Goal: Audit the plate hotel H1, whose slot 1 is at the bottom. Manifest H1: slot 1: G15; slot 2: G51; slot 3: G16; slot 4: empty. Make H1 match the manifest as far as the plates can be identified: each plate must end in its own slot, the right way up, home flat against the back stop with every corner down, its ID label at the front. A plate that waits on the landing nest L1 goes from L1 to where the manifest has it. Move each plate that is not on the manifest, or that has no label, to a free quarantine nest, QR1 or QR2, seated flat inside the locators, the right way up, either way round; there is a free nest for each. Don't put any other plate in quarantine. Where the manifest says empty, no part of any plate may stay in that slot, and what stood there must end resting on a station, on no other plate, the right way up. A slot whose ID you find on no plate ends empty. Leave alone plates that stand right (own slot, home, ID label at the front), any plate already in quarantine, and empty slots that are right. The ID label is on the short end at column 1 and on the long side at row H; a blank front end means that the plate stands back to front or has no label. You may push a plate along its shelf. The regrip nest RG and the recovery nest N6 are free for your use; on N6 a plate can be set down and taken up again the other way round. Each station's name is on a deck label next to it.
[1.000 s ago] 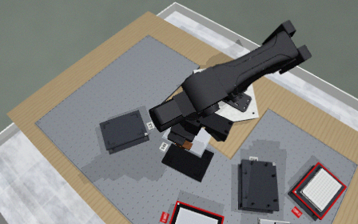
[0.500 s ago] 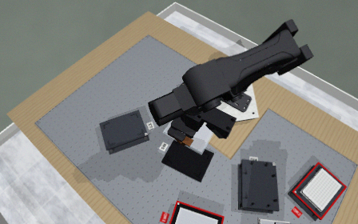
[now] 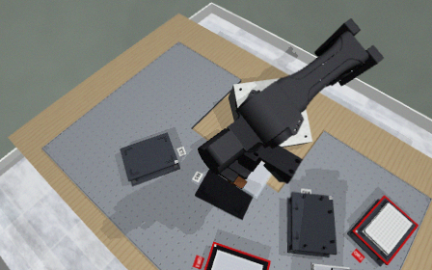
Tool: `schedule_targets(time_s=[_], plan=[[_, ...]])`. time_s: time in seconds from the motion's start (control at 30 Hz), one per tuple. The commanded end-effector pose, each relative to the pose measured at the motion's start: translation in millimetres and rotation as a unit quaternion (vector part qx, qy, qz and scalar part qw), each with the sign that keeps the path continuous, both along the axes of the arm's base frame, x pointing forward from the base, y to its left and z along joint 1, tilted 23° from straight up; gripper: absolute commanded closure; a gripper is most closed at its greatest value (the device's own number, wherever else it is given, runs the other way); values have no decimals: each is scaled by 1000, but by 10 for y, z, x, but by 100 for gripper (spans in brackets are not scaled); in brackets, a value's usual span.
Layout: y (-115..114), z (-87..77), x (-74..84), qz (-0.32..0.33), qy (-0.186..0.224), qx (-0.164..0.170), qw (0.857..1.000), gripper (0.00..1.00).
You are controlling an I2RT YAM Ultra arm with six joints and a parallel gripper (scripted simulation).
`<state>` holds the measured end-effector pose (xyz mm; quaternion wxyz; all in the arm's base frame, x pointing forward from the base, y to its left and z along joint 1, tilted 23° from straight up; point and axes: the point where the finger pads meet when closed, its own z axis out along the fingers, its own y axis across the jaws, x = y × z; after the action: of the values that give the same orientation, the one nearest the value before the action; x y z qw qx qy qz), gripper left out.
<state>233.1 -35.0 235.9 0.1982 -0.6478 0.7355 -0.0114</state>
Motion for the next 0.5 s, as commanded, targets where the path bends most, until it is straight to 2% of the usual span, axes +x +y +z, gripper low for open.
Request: schedule_targets(time_s=[0.0,0.47], plan=[[71,63,8,-52,9,16,998,14],[381,157,44,-122,27,40,991,14]])
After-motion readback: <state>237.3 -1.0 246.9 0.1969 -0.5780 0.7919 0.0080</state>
